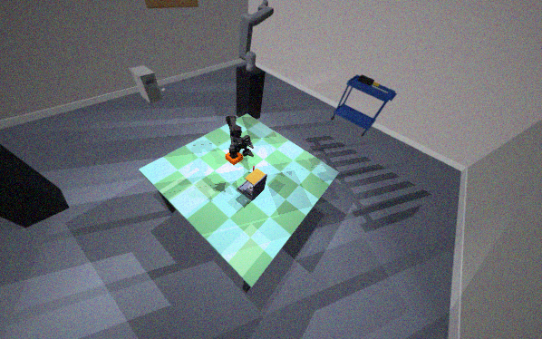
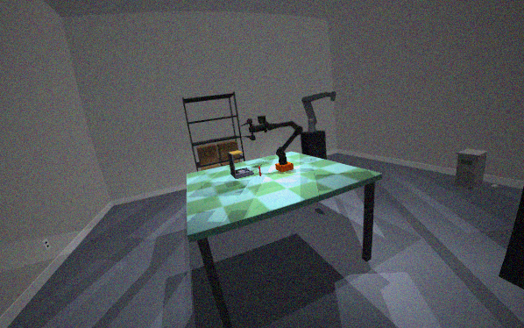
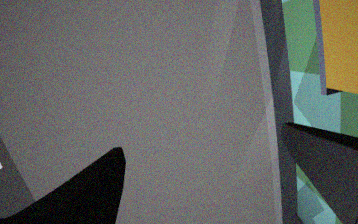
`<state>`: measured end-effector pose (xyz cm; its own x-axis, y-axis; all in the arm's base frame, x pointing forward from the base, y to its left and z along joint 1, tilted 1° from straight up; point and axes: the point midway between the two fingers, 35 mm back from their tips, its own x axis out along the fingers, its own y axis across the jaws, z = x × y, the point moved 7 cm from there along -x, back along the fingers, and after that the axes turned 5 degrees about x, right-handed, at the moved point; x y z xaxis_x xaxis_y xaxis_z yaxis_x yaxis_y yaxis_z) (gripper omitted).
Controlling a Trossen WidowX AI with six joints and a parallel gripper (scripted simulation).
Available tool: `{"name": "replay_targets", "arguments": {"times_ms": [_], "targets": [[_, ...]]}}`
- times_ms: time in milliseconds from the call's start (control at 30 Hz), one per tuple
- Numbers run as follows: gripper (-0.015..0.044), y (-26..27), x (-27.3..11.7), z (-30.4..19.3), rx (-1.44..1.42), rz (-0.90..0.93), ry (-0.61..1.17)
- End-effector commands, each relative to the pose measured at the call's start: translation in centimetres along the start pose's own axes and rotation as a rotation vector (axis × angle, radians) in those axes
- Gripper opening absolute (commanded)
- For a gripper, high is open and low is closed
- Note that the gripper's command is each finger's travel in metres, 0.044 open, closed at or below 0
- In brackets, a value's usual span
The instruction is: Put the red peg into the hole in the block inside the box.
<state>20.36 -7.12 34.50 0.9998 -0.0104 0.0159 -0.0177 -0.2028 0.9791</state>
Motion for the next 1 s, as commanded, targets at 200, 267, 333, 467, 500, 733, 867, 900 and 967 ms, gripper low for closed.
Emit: {"name": "replay_targets", "arguments": {"times_ms": [200,267,333,467,500,733,867,900,967], "targets": [[0.044,-7.0,1.3,-1.1,0.423,-0.277,0.019],[0.044,-8.3,1.3,-1.4,0.499,-0.334,0.013],[0.044,-9.7,1.3,-1.7,0.572,-0.391,0.002],[0.044,-12.4,1.1,-2.4,0.713,-0.508,-0.031],[0.044,-13.0,1.0,-2.6,0.747,-0.538,-0.042],[0.044,-17.5,-0.2,-3.8,0.964,-0.744,-0.147],[0.044,-19.9,-1.2,-4.5,1.072,-0.858,-0.231],[0.044,-20.5,-1.5,-4.7,1.096,-0.886,-0.255],[0.044,-21.2,-1.9,-4.9,1.128,-0.923,-0.289]]}}
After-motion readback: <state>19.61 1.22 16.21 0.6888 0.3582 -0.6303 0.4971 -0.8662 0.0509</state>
